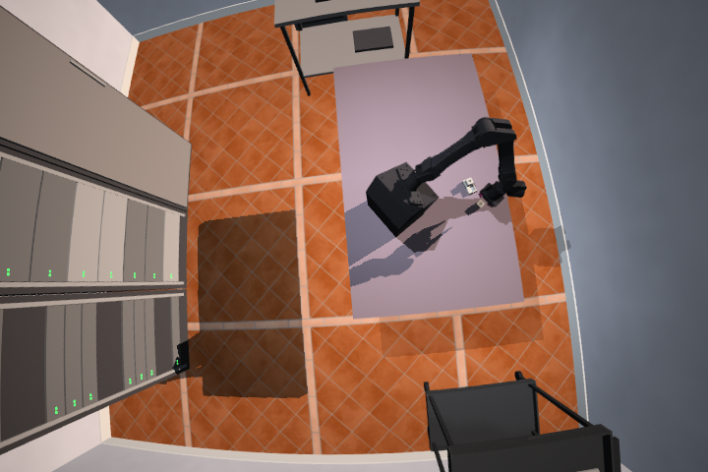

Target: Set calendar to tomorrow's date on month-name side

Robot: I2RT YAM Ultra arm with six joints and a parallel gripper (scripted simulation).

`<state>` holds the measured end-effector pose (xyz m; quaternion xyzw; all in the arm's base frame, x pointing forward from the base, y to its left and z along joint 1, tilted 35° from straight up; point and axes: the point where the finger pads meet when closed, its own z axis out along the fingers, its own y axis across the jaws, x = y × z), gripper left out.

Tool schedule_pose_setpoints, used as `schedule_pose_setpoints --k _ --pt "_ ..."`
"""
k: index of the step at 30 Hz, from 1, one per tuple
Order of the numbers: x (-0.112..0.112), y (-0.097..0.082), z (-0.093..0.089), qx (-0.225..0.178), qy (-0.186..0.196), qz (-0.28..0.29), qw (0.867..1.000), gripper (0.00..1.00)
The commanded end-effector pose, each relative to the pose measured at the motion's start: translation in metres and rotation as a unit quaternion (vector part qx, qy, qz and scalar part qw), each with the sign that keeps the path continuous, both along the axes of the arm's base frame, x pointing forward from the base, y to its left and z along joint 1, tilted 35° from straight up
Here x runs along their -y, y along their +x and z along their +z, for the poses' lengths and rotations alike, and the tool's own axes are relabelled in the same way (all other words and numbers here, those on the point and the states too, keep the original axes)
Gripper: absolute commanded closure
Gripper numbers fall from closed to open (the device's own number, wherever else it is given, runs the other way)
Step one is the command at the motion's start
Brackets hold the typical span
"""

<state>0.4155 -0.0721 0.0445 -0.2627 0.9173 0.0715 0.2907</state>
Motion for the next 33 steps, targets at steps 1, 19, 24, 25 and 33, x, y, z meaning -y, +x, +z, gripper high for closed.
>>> schedule_pose_setpoints --k 1,19,24,25,33 --pt "0.010 0.004 0.015 0.020 -0.010 -0.008 1.000 0.53" --pt "-0.004 0.011 -0.015 0.003 -0.002 -0.001 1.000 0.53" --pt "-0.003 0.016 -0.019 0.005 -0.004 -0.004 1.000 0.53" --pt "-0.005 0.018 -0.020 0.006 -0.004 -0.003 1.000 0.53" --pt "-0.002 0.027 -0.023 0.013 -0.006 -0.007 1.000 0.53"
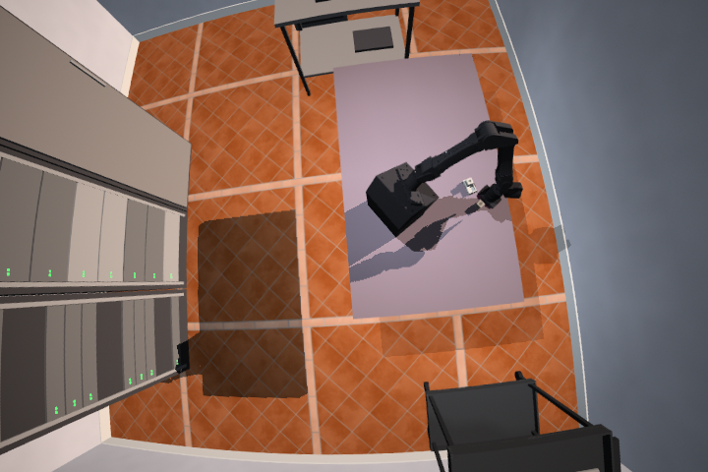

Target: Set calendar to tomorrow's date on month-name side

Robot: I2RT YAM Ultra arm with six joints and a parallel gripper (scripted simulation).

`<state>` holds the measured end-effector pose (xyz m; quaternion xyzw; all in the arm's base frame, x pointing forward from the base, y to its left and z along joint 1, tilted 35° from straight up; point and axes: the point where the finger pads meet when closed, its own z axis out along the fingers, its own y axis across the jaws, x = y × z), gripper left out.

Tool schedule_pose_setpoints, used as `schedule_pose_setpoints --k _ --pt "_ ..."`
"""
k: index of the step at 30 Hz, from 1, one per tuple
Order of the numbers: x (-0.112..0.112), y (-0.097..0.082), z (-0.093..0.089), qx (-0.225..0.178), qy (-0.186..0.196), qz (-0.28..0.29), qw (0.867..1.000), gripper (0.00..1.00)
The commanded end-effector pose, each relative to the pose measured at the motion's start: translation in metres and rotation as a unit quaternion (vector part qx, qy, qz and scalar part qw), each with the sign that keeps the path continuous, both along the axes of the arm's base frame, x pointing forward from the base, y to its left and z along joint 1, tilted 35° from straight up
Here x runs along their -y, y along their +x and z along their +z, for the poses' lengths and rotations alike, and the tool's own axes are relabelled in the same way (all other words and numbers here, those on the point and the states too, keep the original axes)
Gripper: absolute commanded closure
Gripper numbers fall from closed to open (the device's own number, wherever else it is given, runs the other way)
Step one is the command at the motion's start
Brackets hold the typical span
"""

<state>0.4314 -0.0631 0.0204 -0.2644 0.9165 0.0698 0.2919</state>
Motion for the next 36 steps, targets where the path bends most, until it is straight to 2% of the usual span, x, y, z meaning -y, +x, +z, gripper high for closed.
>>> schedule_pose_setpoints --k 1,17,36 --pt "0.004 0.012 0.000 0.012 -0.005 -0.006 1.000 0.53" --pt "0.003 0.016 -0.013 0.008 -0.003 -0.009 1.000 0.53" --pt "0.000 0.017 -0.013 0.008 -0.002 -0.005 1.000 0.53"
